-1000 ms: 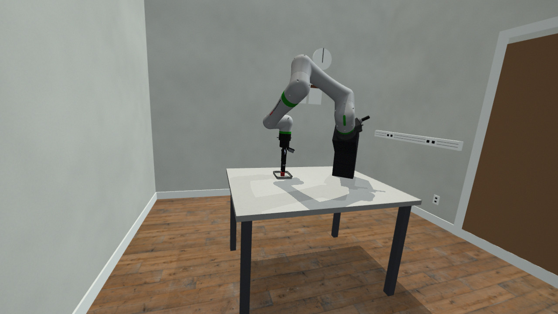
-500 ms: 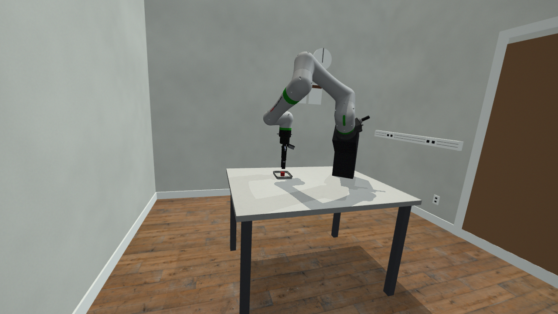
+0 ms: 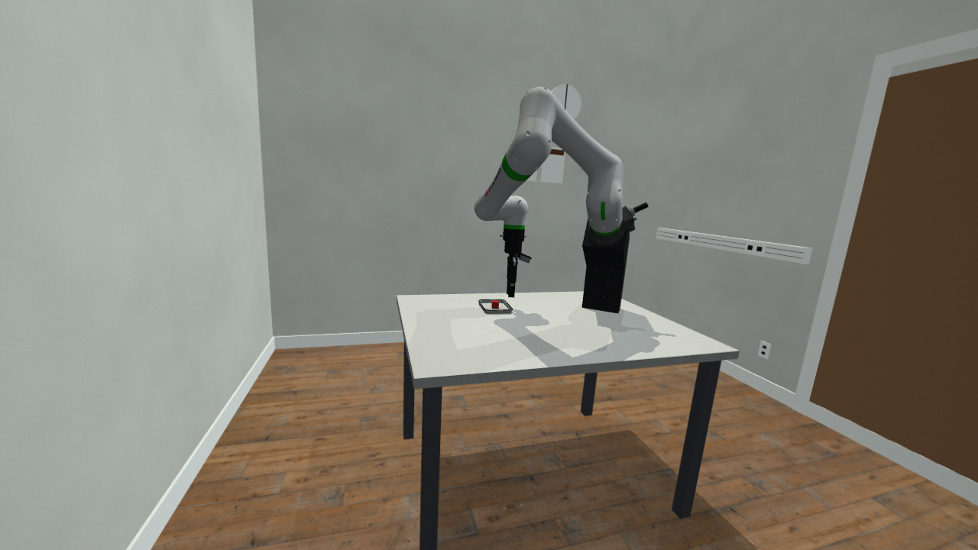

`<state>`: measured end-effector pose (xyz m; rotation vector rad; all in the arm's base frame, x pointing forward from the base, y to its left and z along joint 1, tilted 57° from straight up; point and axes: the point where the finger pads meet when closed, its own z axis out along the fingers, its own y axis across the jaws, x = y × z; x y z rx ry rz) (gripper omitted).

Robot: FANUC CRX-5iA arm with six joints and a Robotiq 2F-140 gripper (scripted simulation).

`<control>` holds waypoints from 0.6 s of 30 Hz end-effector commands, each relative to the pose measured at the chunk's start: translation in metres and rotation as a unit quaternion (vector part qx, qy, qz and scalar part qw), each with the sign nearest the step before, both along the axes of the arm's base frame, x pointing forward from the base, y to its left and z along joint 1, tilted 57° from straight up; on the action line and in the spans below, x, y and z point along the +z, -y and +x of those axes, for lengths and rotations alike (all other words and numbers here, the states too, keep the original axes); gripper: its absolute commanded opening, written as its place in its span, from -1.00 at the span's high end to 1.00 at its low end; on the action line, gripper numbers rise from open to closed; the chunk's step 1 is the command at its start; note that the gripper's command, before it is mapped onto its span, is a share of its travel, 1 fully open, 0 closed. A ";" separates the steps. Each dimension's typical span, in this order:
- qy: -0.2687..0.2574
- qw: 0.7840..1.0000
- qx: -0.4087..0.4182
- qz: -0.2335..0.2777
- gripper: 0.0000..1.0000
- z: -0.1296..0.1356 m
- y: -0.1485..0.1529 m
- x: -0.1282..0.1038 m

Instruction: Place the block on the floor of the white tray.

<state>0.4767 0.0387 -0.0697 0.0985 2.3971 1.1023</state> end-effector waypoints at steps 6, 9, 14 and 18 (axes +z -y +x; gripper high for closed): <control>0.005 1.000 -0.004 -0.002 0.29 -0.122 -0.058 -0.032; 0.005 1.000 -0.004 -0.002 0.29 -0.153 -0.071 -0.040; 0.005 1.000 -0.004 -0.002 0.29 -0.153 -0.071 -0.040; 0.005 1.000 -0.004 -0.002 0.29 -0.153 -0.071 -0.040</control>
